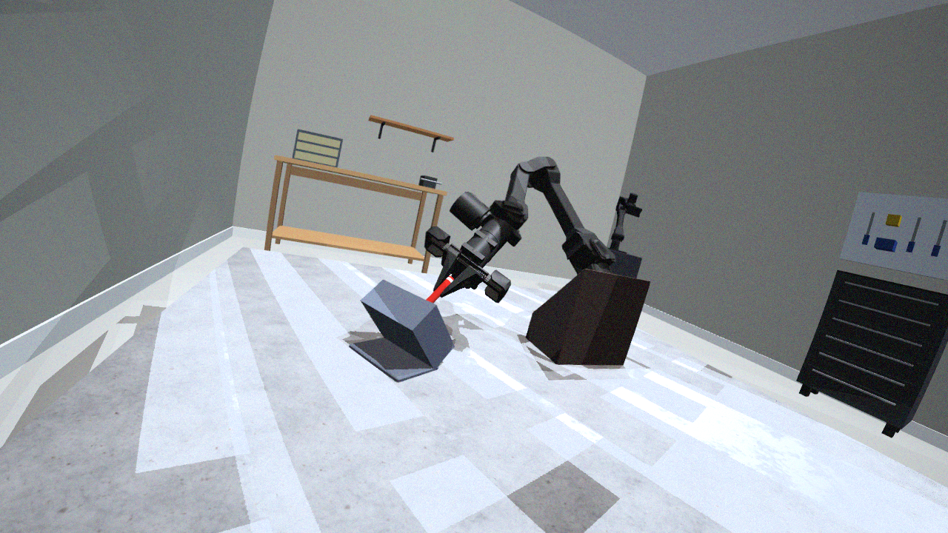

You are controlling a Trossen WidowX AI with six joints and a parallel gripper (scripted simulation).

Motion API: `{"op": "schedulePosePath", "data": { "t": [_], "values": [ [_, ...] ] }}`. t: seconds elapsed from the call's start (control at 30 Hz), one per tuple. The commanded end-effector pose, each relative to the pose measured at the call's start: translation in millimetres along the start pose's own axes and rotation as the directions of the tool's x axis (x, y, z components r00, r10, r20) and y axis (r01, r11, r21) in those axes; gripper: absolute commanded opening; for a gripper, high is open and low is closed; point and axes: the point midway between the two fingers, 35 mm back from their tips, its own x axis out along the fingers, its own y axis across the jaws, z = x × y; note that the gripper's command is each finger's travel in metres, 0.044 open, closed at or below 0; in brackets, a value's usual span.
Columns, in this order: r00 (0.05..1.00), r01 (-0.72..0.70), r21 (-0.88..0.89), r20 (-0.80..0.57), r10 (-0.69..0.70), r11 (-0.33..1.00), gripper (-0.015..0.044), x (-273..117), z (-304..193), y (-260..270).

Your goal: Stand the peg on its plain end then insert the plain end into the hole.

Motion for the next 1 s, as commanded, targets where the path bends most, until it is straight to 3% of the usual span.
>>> {"op": "schedulePosePath", "data": {
  "t": [0.0,0.97],
  "values": [
    [1.0,0.002,0.0,0.001,-0.002,1.0,0.0,0,0,-1],
    [1.0,0.002,0.0,0.001,-0.002,1.0,0.0,18,0,-1]
  ]
}}
